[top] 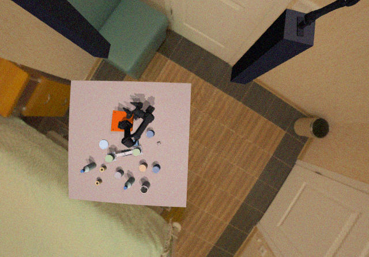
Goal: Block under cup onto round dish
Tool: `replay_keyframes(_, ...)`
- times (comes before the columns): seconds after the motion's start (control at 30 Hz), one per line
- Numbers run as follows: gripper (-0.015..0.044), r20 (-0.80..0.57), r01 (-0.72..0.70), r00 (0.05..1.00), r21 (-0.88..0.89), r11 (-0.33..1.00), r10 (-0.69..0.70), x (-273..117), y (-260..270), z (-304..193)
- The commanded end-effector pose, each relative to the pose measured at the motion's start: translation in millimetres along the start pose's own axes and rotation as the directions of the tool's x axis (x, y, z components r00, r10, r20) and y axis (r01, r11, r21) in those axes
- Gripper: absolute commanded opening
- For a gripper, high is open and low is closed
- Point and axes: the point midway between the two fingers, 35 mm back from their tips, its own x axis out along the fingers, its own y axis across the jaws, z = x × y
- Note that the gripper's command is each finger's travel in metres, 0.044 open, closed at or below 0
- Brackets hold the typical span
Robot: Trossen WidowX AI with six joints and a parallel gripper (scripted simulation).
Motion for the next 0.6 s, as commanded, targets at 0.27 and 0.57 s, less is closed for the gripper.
replay_keyframes(0.27,0.044,-0.029,-0.175,0.985,-0.11,0.978,0.173,-26,37,12)
replay_keyframes(0.57,0.044,-0.034,-0.306,0.952,-0.19,0.933,0.305,-50,61,27)
